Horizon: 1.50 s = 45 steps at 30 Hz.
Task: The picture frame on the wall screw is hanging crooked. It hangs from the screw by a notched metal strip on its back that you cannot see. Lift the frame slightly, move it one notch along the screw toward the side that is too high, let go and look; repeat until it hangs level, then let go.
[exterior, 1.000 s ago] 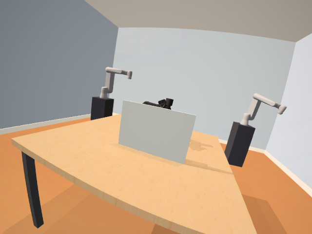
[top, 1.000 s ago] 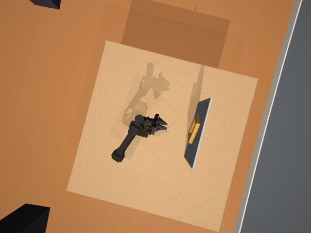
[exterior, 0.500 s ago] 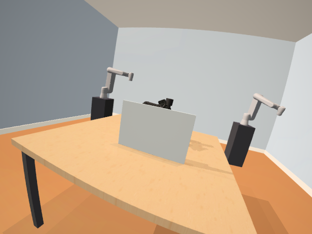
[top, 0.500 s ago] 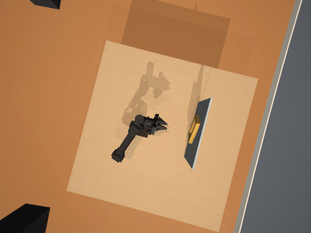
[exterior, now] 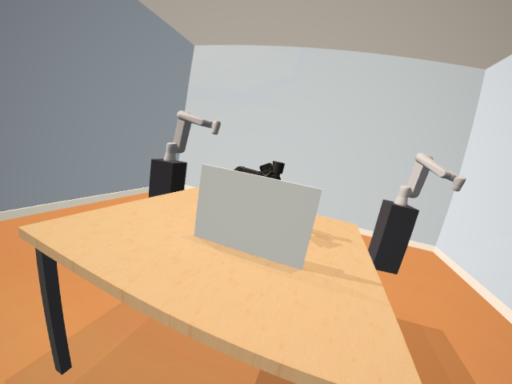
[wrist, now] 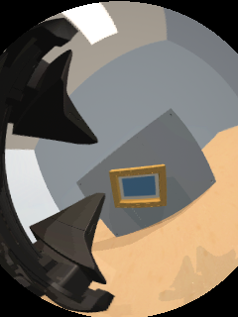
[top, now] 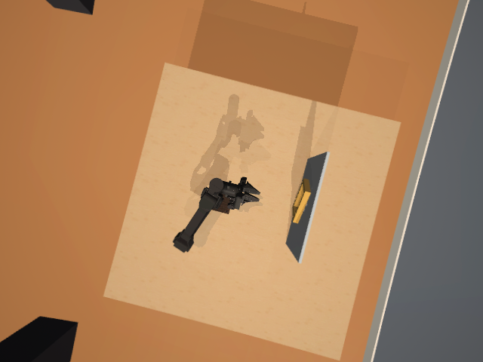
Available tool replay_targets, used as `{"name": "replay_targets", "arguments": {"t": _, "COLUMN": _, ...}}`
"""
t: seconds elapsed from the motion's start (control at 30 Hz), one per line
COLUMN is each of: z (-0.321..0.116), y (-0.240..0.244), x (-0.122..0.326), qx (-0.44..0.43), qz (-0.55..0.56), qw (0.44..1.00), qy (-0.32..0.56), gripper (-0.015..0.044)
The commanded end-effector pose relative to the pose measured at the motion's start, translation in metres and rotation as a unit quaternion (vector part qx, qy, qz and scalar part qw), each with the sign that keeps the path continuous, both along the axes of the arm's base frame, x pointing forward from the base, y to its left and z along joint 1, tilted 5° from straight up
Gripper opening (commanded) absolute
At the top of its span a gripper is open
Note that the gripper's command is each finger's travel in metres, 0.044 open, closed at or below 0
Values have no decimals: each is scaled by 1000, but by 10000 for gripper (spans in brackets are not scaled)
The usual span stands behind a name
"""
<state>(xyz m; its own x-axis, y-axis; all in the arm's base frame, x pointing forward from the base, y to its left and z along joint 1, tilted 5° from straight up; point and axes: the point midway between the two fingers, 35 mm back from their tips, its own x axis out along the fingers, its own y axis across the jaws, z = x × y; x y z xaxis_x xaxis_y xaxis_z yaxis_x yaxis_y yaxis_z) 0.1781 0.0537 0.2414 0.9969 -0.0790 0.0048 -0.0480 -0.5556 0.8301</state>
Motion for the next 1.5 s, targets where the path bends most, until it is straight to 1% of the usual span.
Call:
{"name": "replay_targets", "arguments": {"t": 0.0, "z": 0, "y": -1, "x": 0, "qx": -3, "qz": -2, "qw": 1000, "qy": 0, "gripper": 260}}
{"name": "replay_targets", "arguments": {"t": 0.8, "z": 0, "y": 1, "x": 1, "qx": 0, "qz": 0, "qw": 1000, "qy": 0, "gripper": 260}}
{"name": "replay_targets", "arguments": {"t": 1.03, "z": -16, "y": 11, "x": 40, "qx": -1, "qz": -1, "qw": 1000, "qy": -2, "gripper": 260}}
{"name": "replay_targets", "arguments": {"t": 1.23, "z": -36, "y": -2, "x": 76, "qx": -3, "qz": -2, "qw": 1000, "qy": -4, "gripper": 260}}
{"name": "replay_targets", "arguments": {"t": 1.47, "z": -38, "y": -4, "x": 81, "qx": -3, "qz": -2, "qw": 1000, "qy": -4, "gripper": 260}}
